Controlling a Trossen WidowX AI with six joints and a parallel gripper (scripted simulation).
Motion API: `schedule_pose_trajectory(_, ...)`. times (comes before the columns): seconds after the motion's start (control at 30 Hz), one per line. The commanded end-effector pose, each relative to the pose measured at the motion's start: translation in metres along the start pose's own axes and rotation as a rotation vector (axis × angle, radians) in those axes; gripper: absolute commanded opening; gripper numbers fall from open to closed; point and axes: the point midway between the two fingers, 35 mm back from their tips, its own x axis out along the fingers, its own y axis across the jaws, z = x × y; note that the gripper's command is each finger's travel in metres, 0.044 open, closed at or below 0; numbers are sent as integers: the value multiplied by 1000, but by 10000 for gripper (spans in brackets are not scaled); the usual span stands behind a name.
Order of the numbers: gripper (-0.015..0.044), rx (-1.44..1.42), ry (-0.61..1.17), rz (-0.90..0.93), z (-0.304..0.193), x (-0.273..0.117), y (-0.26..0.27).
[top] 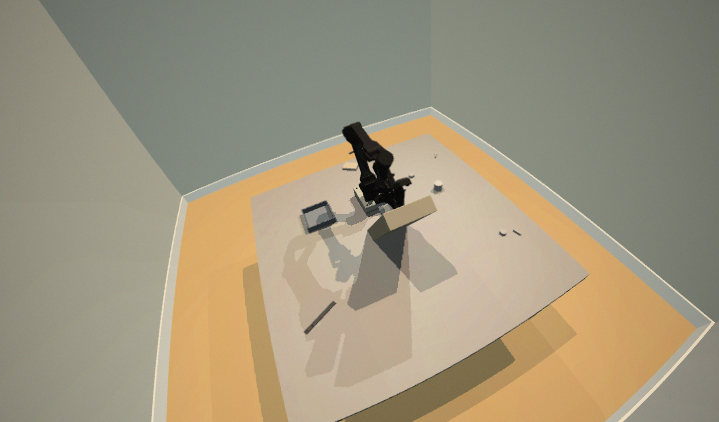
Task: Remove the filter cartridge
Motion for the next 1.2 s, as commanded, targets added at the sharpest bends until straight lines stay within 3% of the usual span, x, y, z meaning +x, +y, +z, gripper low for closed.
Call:
schedule_pose_trajectory(0.0,110,0,0,0,0,0,0)
schedule_pose_trajectory(0.27,57,0,0,0,0,0,0)
schedule_pose_trajectory(0.37,0,0,0,0,0,0,0)
schedule_pose_trajectory(1.17,0,-749,-3,1,1,4,1)
